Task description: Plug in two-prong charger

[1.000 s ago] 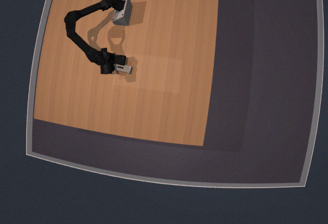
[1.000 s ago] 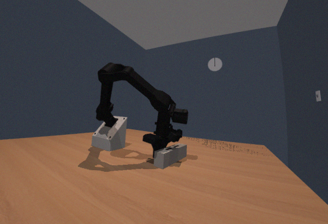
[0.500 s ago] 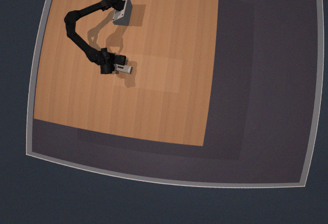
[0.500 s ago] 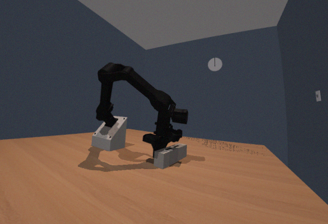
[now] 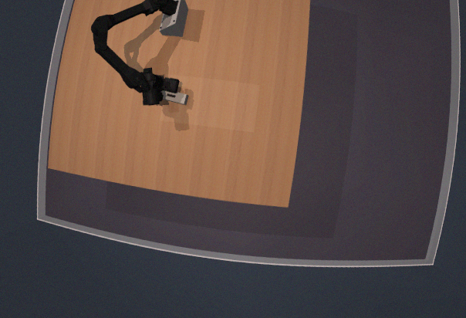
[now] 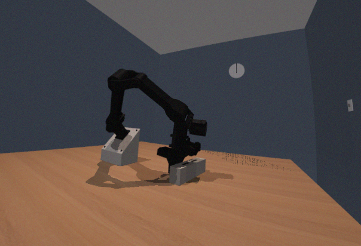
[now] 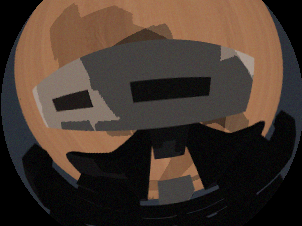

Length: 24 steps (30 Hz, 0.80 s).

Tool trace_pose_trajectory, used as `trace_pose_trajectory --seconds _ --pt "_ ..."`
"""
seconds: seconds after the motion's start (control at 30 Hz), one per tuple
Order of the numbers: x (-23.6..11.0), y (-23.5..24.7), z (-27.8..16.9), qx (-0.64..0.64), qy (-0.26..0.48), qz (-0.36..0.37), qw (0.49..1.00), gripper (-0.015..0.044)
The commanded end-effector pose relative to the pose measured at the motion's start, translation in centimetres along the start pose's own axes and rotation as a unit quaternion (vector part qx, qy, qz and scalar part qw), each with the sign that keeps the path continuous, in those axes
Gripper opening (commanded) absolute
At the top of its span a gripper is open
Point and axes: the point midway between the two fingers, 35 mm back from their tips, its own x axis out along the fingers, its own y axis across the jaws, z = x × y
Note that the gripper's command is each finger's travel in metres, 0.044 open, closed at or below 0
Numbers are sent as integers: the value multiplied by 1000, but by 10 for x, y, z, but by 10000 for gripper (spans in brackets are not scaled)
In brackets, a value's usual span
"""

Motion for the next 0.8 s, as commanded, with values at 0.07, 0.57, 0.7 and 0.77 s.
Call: trace_pose_trajectory --seconds 0.07,0.57,0.7,0.77 --pt "-3 -1 6 10 -10 1 1000 0" --pt "-5 -1 7 10 -10 1 1000 0" --pt "-6 -1 7 10 -10 1 1000 0" --pt "-6 -1 7 10 -10 1 1000 0"
